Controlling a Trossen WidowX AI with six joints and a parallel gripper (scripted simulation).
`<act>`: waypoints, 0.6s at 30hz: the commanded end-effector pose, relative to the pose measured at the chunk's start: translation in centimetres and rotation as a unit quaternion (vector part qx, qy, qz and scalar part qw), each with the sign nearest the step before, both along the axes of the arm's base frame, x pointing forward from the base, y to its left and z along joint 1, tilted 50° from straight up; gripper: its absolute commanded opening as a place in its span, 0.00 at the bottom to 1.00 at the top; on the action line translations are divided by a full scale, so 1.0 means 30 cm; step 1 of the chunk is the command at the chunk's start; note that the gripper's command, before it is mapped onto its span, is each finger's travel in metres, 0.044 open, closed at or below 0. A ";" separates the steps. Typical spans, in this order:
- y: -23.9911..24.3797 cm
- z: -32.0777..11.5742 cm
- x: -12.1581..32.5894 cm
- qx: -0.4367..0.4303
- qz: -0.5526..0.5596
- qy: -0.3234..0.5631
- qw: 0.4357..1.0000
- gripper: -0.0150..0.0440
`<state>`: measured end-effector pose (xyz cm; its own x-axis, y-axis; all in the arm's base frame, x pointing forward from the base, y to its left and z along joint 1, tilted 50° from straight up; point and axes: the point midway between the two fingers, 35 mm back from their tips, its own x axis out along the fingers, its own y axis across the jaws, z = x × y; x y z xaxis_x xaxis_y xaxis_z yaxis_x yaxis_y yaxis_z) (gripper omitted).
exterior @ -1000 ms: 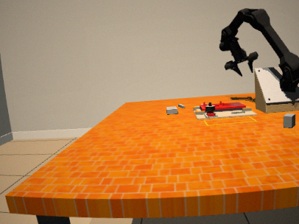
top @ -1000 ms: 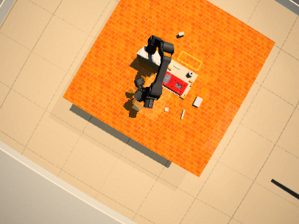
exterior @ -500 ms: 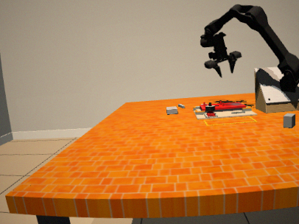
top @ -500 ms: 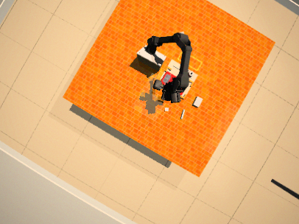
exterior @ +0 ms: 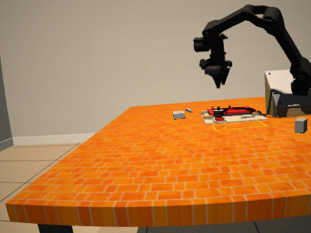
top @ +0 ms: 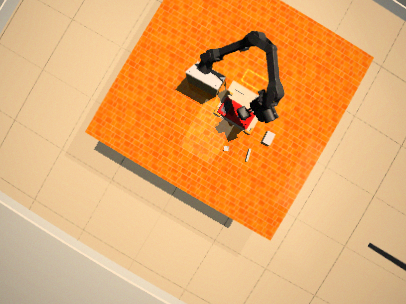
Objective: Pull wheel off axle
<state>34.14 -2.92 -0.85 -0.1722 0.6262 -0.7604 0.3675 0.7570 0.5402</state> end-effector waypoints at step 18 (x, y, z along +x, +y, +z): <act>0.317 0.185 0.033 0.116 0.167 -0.183 0.962 0.76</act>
<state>35.22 5.84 5.12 -0.1372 0.7385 -0.6601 -0.1177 0.6496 0.7511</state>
